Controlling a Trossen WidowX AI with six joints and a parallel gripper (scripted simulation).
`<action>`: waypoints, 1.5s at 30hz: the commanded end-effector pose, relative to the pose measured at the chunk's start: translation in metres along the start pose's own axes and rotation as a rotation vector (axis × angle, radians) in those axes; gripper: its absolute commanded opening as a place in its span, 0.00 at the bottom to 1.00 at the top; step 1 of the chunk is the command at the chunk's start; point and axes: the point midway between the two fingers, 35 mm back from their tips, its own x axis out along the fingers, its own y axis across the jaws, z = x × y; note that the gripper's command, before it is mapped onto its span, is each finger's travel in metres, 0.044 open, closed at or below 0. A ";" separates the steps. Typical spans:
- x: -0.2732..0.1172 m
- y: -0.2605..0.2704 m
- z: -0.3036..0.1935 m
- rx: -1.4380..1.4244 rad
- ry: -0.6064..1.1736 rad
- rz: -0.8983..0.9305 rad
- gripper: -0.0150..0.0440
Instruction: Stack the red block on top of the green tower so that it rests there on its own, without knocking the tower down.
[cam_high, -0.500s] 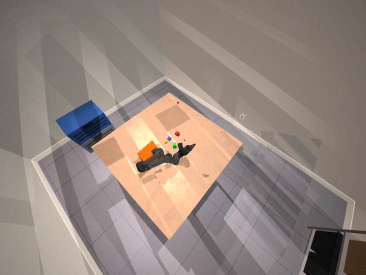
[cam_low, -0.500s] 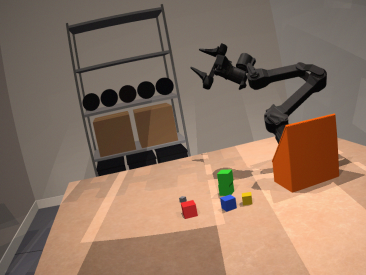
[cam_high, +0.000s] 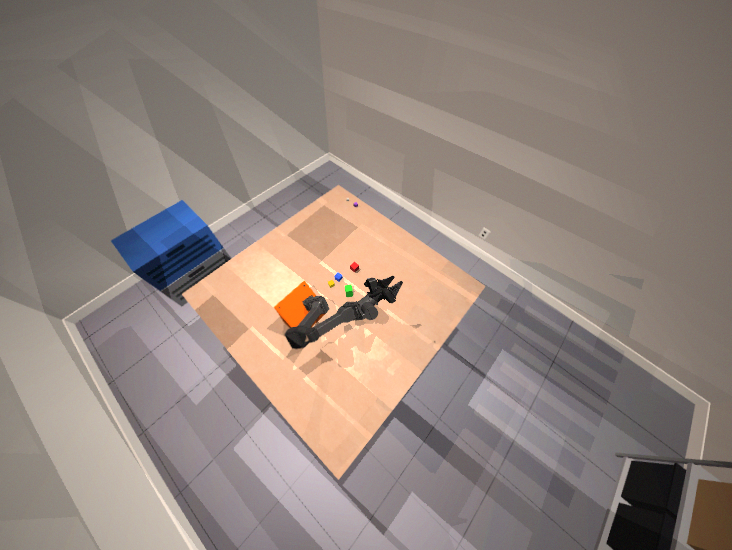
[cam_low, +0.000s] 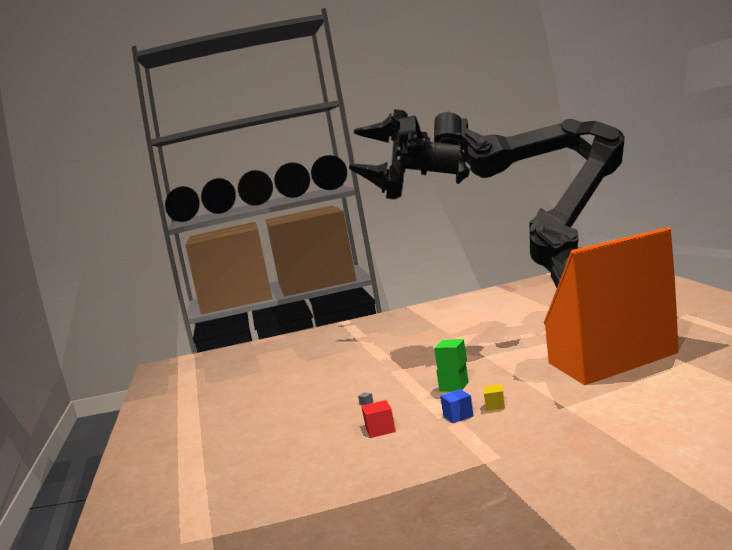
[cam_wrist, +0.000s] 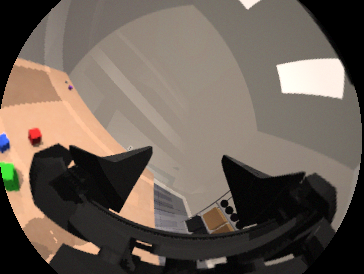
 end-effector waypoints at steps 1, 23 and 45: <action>0.020 0.027 -0.003 0.141 0.023 0.122 1.00; 0.074 0.173 0.015 0.675 0.294 0.671 1.00; 0.046 0.329 0.047 0.856 0.992 1.073 1.00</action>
